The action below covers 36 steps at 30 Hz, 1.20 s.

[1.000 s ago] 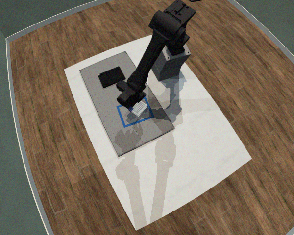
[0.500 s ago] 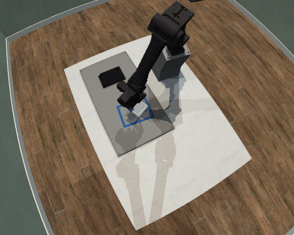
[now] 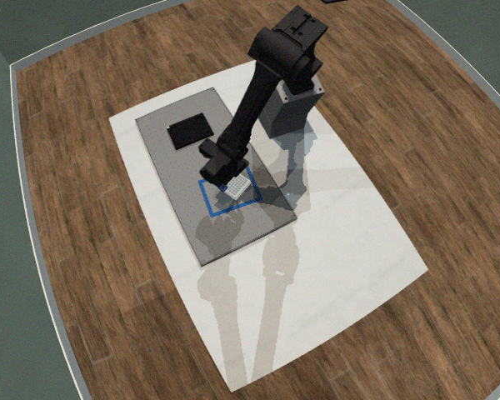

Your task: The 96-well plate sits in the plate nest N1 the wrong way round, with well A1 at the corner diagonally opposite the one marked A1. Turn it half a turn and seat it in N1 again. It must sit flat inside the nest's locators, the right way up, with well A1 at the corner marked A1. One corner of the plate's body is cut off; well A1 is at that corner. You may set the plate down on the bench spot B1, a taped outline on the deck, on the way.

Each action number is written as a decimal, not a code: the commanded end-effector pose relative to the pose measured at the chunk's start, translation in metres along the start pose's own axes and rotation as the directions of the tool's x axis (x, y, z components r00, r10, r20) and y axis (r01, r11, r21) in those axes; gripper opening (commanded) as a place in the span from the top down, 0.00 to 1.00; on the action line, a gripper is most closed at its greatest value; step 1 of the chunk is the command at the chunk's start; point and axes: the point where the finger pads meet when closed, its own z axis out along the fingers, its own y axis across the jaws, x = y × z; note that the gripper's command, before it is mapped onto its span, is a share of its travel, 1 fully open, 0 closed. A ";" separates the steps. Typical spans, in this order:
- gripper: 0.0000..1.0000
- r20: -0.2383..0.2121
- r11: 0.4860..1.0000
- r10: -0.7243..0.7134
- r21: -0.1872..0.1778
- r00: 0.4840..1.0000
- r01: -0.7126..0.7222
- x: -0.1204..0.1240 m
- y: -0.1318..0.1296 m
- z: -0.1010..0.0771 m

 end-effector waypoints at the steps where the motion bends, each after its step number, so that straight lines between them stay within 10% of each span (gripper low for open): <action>1: 1.00 0.004 0.999 -0.002 -0.035 1.000 0.002 0.001 0.015 -0.001; 36: 1.00 0.003 0.999 -0.003 -0.039 1.000 0.003 0.002 0.016 0.017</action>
